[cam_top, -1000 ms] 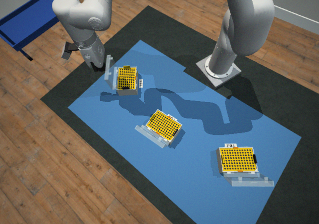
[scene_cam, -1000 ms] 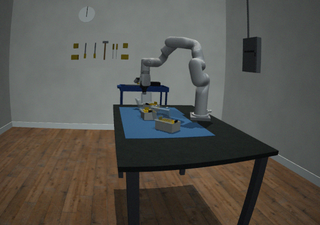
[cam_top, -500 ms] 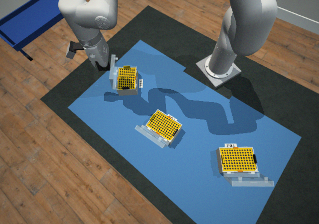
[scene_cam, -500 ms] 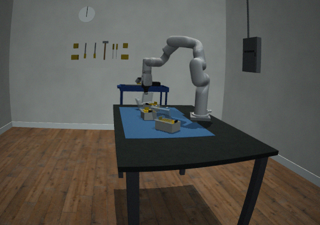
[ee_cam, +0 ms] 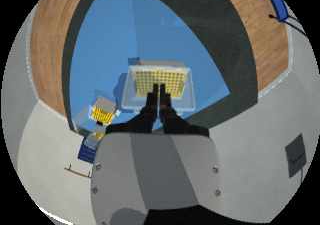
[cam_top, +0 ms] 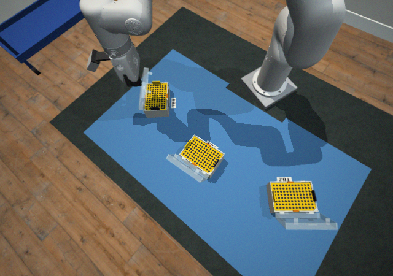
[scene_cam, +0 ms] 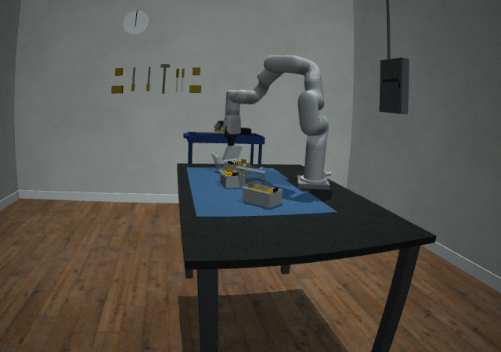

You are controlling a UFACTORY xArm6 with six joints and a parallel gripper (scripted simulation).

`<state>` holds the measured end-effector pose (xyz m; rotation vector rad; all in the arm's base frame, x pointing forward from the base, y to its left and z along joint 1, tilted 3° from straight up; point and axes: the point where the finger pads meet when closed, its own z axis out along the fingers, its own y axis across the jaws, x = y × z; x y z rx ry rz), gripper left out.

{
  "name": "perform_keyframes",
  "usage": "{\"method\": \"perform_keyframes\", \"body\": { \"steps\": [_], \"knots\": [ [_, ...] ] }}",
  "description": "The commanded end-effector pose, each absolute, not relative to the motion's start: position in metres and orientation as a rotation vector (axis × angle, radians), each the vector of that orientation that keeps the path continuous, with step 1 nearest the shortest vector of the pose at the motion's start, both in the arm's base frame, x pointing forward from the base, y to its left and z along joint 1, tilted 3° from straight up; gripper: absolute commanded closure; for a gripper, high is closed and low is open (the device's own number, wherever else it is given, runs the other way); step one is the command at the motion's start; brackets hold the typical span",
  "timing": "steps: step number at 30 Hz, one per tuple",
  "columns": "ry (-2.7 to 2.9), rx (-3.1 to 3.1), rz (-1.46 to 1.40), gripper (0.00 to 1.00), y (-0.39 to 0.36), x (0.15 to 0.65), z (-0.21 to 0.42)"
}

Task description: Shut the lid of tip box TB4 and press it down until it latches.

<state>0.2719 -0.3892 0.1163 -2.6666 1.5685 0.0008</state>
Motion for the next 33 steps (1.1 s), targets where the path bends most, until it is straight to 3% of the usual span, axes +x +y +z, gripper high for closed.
{"method": "perform_keyframes", "body": {
  "steps": [1, 33],
  "knots": [
    [1.570, -2.668, -0.006, 1.00, -0.386, 0.270, 0.119],
    [1.570, -2.668, -0.006, 1.00, -0.386, 0.269, 0.137]
  ]
}}
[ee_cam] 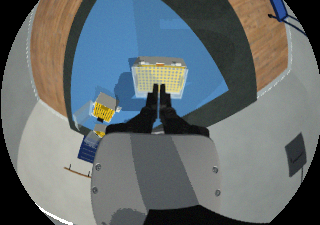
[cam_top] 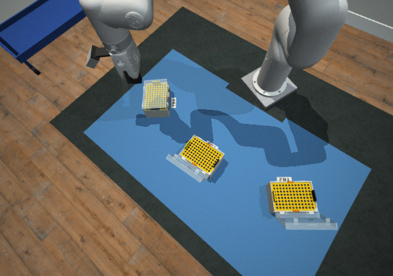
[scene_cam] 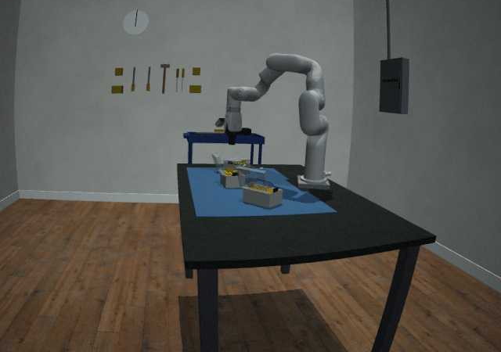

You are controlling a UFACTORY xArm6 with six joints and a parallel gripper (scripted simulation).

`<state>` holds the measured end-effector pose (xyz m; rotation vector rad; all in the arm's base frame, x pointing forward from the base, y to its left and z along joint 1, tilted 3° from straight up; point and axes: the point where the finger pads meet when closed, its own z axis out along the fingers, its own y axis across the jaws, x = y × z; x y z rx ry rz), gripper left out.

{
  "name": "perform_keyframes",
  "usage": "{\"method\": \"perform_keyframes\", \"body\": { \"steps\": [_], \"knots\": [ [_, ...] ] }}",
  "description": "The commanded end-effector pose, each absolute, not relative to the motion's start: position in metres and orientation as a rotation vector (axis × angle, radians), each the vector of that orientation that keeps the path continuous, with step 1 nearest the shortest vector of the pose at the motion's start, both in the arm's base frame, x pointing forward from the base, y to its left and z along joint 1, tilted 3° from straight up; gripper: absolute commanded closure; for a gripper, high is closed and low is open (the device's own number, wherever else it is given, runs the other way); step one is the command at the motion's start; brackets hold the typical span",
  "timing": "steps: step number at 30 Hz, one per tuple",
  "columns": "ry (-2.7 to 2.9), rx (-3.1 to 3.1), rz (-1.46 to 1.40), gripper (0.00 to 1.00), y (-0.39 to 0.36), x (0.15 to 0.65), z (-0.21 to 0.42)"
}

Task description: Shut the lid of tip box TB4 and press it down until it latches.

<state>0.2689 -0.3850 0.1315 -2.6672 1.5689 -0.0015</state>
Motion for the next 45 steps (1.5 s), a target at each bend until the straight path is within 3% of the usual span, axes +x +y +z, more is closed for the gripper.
{"method": "perform_keyframes", "body": {
  "steps": [1, 21, 45],
  "knots": [
    [1.570, -2.668, -0.006, 1.00, -0.386, 0.269, 0.139],
    [1.570, -2.668, -0.006, 1.00, -0.387, 0.268, 0.174],
    [1.570, -2.668, -0.006, 1.00, -0.387, 0.268, 0.174]
  ]
}}
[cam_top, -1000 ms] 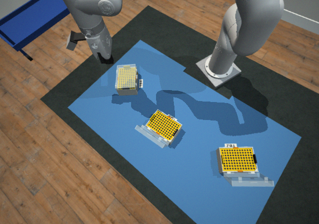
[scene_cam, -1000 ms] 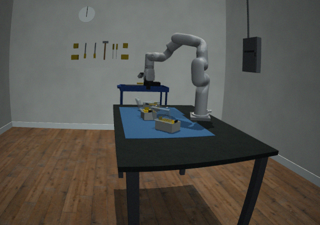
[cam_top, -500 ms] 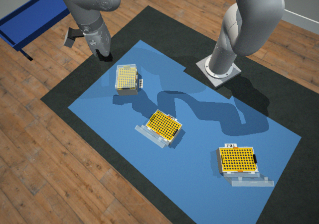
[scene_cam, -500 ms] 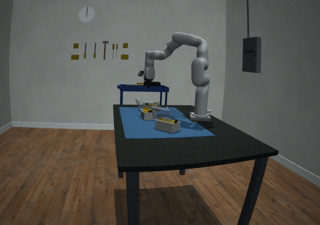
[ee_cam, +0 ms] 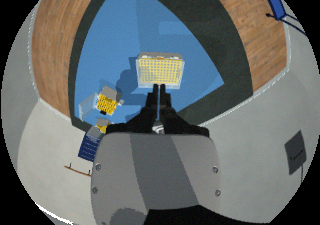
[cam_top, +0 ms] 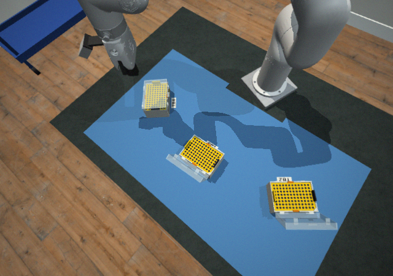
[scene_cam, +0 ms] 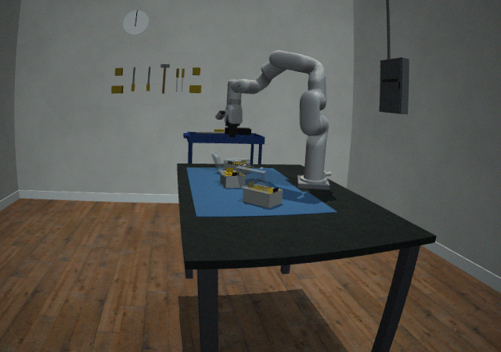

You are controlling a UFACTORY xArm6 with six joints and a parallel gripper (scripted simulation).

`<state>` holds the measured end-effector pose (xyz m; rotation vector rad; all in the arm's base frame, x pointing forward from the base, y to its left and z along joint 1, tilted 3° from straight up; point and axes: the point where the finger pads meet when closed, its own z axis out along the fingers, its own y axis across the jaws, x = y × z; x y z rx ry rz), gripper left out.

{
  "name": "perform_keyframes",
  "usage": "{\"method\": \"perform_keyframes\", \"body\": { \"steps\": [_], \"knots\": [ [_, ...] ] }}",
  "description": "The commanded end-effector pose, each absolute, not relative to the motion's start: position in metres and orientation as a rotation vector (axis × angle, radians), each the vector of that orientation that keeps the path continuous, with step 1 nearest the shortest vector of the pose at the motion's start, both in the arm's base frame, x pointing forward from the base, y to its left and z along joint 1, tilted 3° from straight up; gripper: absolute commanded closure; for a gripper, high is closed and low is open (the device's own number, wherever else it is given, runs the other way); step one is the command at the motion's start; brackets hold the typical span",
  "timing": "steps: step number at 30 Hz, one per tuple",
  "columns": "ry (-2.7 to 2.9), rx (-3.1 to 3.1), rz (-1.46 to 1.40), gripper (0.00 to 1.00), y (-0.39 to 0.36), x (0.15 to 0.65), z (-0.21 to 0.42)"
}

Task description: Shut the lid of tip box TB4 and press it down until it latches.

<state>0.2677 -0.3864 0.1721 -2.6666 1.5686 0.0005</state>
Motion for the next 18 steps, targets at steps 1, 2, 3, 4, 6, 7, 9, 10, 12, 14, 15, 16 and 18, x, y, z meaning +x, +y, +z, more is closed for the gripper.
{"method": "perform_keyframes", "body": {
  "steps": [1, 2, 3, 4, 6, 7, 9, 10, 12, 14, 15, 16, 18],
  "knots": [
    [1.570, -2.668, -0.006, 1.00, -0.3874, 0.2684, 0.1739],
    [1.570, -2.668, -0.006, 1.00, -0.3874, 0.2684, 0.1739],
    [1.570, -2.668, -0.006, 1.00, -0.3875, 0.2684, 0.1740],
    [1.570, -2.668, -0.006, 1.00, -0.3875, 0.2684, 0.1740],
    [1.570, -2.668, -0.006, 1.00, -0.3875, 0.2684, 0.1740],
    [1.570, -2.668, -0.006, 1.00, -0.3874, 0.2684, 0.1740],
    [1.570, -2.668, -0.006, 1.00, -0.3874, 0.2684, 0.1740],
    [1.570, -2.668, -0.006, 1.00, -0.3874, 0.2684, 0.1740],
    [1.570, -2.668, -0.006, 1.00, -0.3874, 0.2684, 0.1740],
    [1.570, -2.668, -0.006, 1.00, -0.3874, 0.2684, 0.1740],
    [1.570, -2.668, -0.006, 1.00, -0.3858, 0.2675, 0.1721],
    [1.570, -2.668, -0.006, 1.00, -0.3841, 0.2667, 0.1703],
    [1.570, -2.668, -0.006, 1.00, -0.3807, 0.2650, 0.1665]
  ]
}}
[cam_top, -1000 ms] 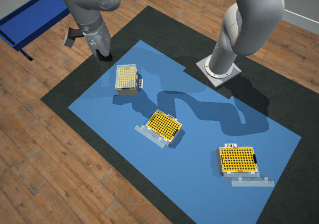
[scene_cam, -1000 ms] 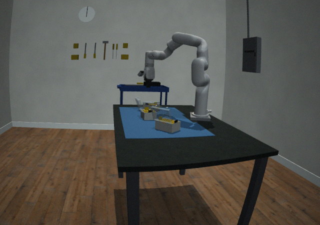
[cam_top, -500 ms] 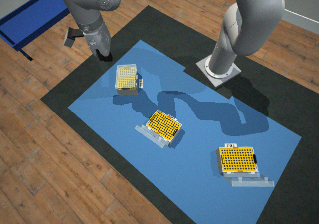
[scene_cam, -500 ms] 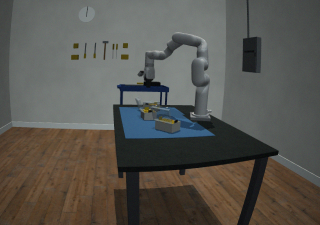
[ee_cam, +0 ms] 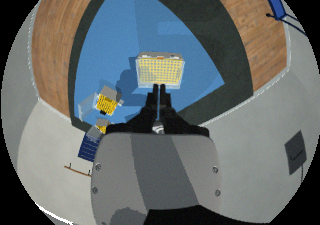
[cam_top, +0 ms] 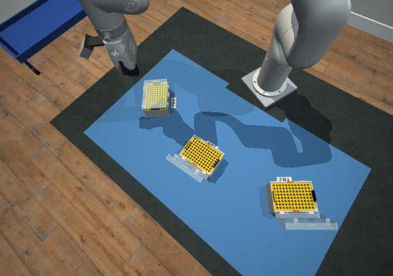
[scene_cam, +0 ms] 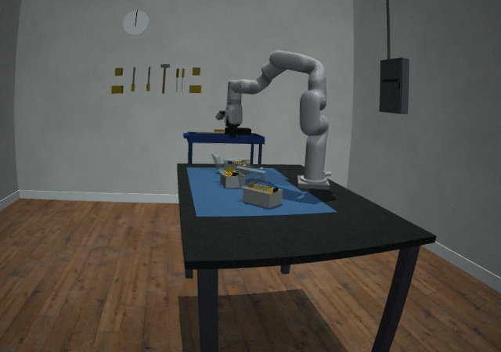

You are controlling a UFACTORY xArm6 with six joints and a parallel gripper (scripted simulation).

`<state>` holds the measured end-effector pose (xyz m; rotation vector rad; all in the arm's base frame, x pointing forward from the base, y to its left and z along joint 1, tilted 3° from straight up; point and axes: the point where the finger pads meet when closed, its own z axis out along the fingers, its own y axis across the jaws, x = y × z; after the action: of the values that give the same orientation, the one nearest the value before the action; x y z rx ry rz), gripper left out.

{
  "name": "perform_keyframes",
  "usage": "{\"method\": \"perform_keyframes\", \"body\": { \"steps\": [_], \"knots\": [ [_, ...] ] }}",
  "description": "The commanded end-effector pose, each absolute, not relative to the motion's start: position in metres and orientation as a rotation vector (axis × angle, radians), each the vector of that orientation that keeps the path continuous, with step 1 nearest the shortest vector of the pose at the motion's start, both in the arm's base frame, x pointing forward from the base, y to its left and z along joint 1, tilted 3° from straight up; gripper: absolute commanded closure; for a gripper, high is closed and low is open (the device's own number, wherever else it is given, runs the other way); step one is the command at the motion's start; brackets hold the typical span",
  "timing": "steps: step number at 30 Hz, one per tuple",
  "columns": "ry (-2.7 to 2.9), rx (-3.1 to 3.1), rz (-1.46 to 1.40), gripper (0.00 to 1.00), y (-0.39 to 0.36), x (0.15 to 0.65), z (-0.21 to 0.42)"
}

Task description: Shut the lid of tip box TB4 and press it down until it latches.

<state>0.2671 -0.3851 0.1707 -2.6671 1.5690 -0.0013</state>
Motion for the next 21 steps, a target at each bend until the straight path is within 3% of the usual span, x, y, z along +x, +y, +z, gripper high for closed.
{"method": "perform_keyframes", "body": {
  "steps": [1, 21],
  "knots": [
    [1.570, -2.668, -0.006, 1.00, -0.379, 0.264, 0.165],
    [1.570, -2.668, -0.006, 1.00, -0.350, 0.250, 0.133]
  ]
}}
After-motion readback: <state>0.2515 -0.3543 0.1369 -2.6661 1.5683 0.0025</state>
